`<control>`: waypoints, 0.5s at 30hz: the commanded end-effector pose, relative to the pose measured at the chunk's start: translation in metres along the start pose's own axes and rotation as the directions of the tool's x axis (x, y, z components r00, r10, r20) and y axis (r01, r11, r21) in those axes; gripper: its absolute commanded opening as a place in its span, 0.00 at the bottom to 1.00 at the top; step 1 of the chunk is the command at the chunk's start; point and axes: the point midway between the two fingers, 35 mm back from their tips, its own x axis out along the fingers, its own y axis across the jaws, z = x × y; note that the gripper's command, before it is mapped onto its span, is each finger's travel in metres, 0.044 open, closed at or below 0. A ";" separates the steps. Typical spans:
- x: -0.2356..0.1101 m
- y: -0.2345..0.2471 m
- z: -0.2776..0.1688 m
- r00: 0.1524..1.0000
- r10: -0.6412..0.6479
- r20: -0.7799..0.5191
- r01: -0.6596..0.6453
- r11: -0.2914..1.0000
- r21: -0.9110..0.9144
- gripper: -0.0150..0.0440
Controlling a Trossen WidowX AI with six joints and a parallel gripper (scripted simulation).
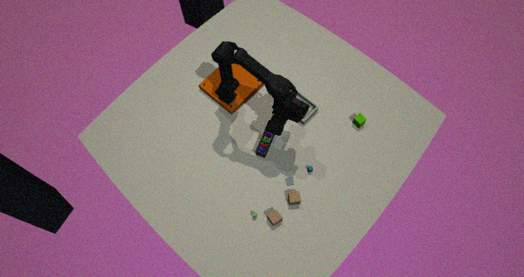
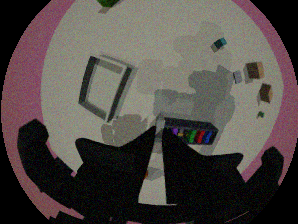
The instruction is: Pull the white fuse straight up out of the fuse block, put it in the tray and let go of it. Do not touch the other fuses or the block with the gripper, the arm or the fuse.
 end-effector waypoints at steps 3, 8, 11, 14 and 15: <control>0.000 0.025 0.013 1.000 -0.002 -0.001 0.002 1.000 0.000 0.25; 0.000 0.050 0.022 1.000 0.000 -0.001 0.000 1.000 0.000 0.25; 0.000 0.065 0.027 1.000 0.001 -0.001 -0.001 1.000 0.000 0.25; 0.000 0.081 0.030 1.000 0.002 0.000 -0.002 1.000 0.001 0.25; 0.000 0.086 0.031 1.000 0.002 0.000 -0.002 1.000 0.001 0.25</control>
